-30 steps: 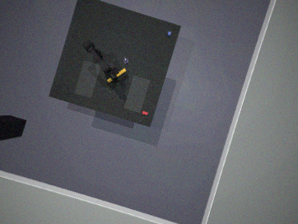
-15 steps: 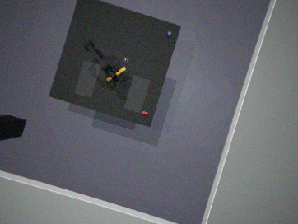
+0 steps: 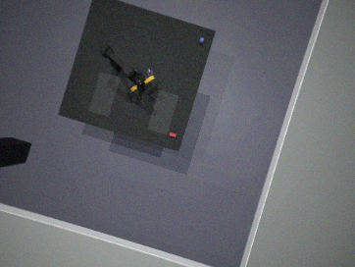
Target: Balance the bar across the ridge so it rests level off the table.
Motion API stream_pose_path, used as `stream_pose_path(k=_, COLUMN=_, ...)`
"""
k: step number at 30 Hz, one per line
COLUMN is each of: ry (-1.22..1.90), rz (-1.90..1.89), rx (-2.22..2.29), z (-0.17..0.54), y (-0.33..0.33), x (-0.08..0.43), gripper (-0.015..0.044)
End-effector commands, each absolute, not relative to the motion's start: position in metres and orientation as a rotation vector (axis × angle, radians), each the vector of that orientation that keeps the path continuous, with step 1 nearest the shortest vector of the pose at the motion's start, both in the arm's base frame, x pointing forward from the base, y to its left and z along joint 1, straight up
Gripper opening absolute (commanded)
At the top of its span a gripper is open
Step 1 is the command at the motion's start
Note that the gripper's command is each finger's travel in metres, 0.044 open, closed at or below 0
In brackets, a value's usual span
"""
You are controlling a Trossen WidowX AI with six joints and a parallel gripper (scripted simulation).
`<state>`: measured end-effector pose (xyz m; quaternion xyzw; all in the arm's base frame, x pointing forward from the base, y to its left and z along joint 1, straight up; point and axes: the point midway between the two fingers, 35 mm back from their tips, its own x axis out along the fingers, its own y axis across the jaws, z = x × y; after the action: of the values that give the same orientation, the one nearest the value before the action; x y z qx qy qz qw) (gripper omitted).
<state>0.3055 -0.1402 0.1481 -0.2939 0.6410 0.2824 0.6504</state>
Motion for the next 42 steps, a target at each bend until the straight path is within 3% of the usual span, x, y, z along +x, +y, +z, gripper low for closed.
stream_pose_path(k=1, ry=1.452, rz=0.62, rx=-0.656, z=0.151, y=-0.126, x=0.309, gripper=0.0)
stream_pose_path(k=42, ry=1.48, rz=0.508, rx=-0.52, z=0.15, y=0.023, x=0.308, gripper=0.0)
